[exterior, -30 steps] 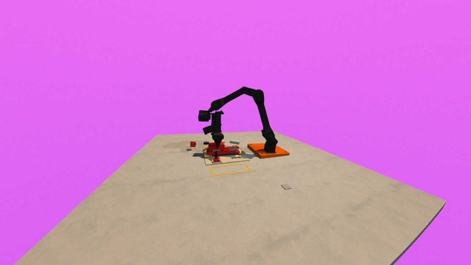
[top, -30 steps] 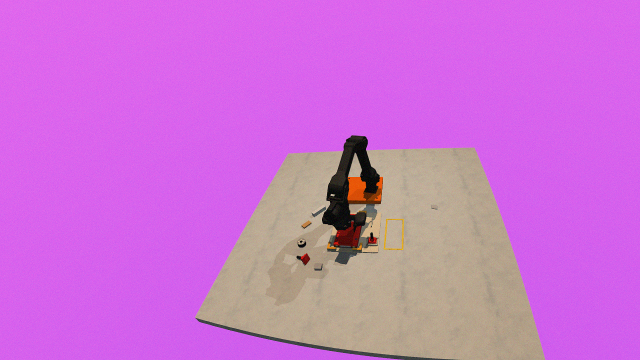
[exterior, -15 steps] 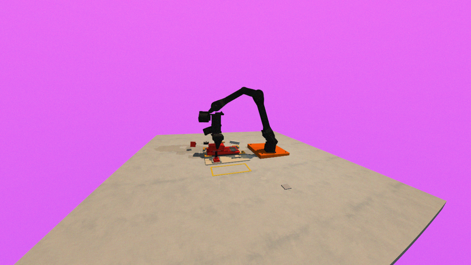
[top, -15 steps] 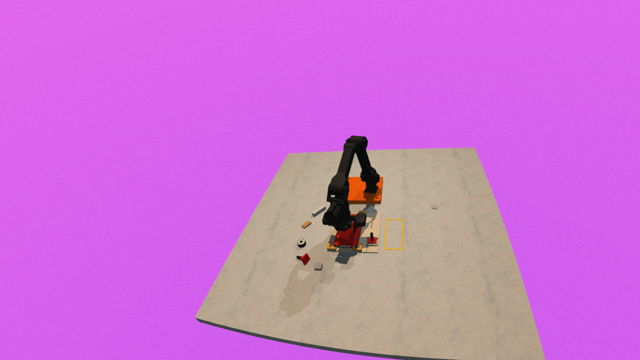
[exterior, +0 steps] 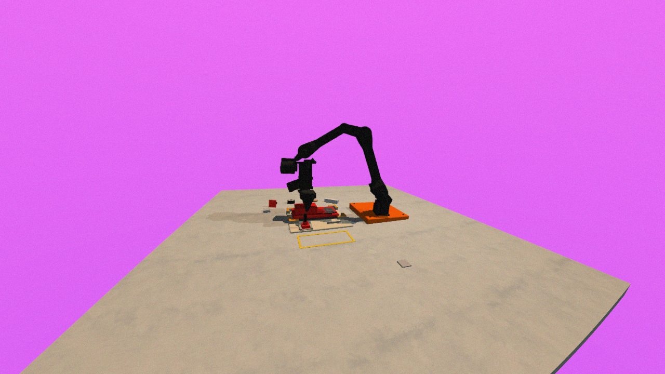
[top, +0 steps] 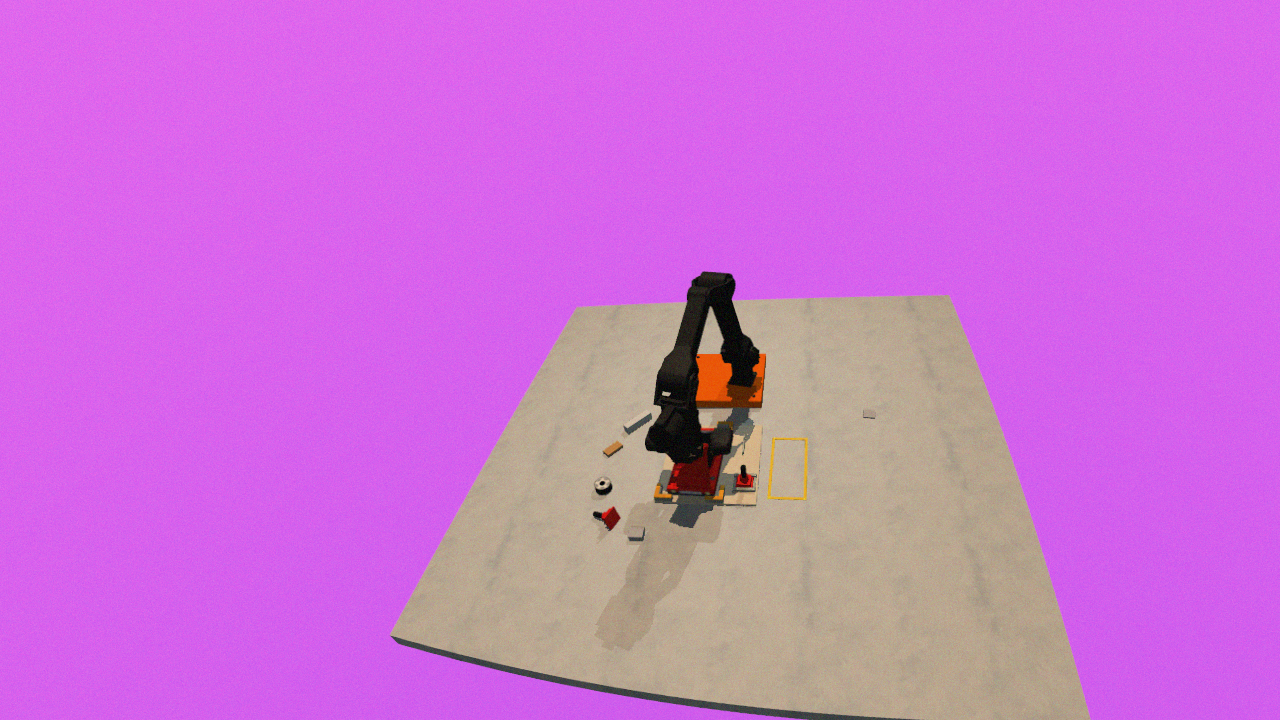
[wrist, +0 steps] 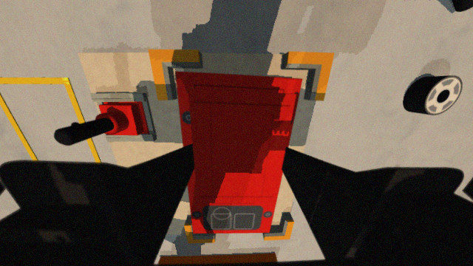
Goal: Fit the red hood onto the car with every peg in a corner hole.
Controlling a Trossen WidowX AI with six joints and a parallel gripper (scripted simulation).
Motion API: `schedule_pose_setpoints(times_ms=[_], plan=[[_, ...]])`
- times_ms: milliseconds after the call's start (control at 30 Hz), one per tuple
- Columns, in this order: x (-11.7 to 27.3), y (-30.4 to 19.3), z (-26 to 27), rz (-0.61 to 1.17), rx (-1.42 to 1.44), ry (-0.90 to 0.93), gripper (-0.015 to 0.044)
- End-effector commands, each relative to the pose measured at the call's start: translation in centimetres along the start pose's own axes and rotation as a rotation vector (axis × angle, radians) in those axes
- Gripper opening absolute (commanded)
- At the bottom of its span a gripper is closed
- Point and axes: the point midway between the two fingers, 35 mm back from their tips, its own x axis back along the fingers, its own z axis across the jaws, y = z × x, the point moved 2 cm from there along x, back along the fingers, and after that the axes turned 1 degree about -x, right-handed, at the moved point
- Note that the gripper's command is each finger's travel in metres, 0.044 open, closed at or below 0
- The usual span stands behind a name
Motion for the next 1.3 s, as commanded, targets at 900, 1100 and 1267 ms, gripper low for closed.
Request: schedule_pose_setpoints(times_ms=[900, 1100, 1267], plan=[[4.2, 0.2, 0.0, -0.005, 0.000, -0.001, 0.0440], [7.0, -0.1, 0.0, -0.007, 0.000, -0.002, 0.0440], [7.0, -0.1, 0.0, -0.007, 0.000, -0.002, 0.0440]])
